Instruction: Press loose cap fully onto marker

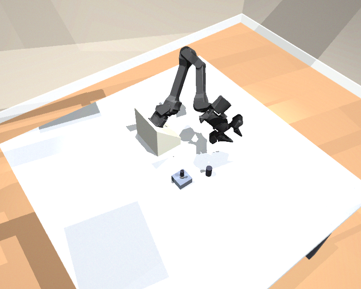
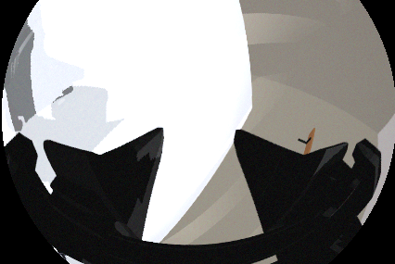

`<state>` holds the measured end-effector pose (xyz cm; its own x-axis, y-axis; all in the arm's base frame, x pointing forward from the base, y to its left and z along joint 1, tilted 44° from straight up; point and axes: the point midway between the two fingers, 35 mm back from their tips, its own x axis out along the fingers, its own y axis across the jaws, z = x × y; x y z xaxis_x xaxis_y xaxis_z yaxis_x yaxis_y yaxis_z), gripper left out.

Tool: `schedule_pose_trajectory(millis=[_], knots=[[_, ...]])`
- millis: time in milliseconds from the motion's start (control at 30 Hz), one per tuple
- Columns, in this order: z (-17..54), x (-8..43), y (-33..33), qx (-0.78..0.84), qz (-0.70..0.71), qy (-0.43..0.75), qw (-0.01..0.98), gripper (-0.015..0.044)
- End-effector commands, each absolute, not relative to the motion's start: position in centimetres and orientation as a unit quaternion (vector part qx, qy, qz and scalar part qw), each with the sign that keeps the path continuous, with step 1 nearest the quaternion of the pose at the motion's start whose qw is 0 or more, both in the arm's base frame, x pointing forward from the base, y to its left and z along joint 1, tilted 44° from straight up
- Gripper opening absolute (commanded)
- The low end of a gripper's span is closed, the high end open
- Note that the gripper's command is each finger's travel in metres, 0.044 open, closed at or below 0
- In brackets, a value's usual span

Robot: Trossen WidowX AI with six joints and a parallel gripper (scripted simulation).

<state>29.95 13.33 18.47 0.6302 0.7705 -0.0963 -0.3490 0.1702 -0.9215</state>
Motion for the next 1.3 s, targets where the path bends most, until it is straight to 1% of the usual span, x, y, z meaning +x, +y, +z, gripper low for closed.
schedule_pose_trajectory(millis=[0,100,333,500,667,800,1267], knots=[[14.4,34.0,10.3,-0.380,0.434,0.015,0.817,0.0248],[11.9,35.1,8.3,-0.272,0.445,0.152,0.840,0.0248],[8.9,34.9,5.1,-0.076,0.420,0.360,0.829,0.0248],[8.1,35.2,2.8,0.039,0.377,0.456,0.806,0.0248],[7.6,33.8,1.8,0.134,0.343,0.537,0.759,0.0248],[7.7,32.3,1.5,0.190,0.324,0.586,0.718,0.0248],[7.7,32.0,1.5,0.190,0.324,0.586,0.718,0.0248]])
